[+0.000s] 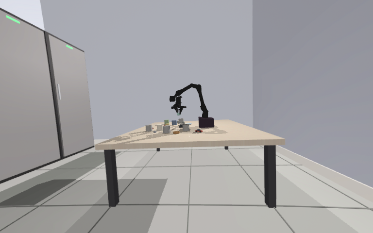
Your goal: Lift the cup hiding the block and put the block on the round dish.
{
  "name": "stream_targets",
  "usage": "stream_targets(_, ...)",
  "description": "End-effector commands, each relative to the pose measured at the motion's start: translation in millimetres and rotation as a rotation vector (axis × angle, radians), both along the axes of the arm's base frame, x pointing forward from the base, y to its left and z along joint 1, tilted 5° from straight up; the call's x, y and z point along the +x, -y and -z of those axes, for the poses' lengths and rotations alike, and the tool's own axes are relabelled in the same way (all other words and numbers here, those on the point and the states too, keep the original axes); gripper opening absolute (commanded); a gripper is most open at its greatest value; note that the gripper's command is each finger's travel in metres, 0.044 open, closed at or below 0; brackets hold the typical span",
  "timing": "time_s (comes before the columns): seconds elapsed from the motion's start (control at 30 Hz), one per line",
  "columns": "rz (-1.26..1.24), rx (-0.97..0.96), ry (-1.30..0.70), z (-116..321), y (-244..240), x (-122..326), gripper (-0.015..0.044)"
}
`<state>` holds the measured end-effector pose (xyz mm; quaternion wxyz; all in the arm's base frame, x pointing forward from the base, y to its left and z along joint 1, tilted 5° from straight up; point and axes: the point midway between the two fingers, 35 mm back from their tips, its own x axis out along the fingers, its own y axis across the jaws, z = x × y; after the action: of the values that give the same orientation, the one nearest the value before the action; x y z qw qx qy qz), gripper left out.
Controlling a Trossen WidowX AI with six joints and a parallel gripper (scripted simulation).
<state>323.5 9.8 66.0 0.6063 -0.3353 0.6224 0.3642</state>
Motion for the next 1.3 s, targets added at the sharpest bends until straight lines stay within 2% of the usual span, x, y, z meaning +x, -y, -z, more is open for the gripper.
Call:
stream_targets(0.0,-0.007,-0.008,0.004,5,19,1,0.0000)
stream_targets(0.53,-0.010,-0.032,0.007,26,104,-10,0.0000)
stream_targets(1.27,-0.005,-0.037,-0.017,58,211,-64,0.0000)
